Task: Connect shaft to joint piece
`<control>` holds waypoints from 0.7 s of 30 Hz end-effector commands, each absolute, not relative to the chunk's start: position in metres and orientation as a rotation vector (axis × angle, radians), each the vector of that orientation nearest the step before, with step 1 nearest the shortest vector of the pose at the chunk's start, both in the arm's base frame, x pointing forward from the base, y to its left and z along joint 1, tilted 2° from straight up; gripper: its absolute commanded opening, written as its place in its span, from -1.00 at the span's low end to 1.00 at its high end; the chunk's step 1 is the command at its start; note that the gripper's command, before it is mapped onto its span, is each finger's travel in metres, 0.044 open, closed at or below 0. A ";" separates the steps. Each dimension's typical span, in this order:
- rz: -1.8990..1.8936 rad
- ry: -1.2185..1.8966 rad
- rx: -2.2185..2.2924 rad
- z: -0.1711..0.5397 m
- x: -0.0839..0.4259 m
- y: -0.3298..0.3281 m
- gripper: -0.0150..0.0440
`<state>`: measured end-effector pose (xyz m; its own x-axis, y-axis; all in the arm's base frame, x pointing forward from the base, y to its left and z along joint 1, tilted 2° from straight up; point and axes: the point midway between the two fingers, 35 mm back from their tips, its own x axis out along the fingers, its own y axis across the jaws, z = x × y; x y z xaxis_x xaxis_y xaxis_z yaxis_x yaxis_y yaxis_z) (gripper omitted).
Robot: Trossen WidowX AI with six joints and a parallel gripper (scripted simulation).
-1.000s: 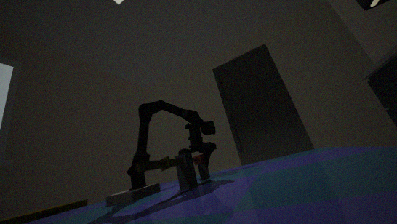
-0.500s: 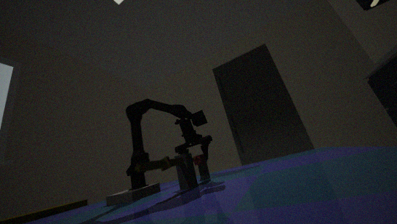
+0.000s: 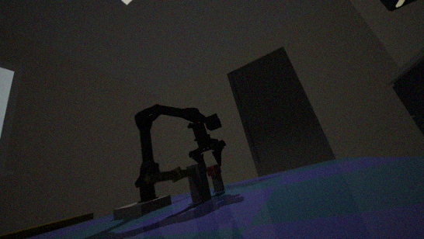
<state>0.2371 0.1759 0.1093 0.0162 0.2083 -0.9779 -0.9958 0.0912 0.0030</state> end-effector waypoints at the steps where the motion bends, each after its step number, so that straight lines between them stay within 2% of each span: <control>1: 1.135 1.167 -0.919 0.122 0.238 0.178 1.00; 21: 0.570 1.438 -0.492 0.193 0.234 0.183 1.00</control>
<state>0.2350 0.1835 0.1851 0.0439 0.0904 -0.9949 -0.7023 0.7111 0.0336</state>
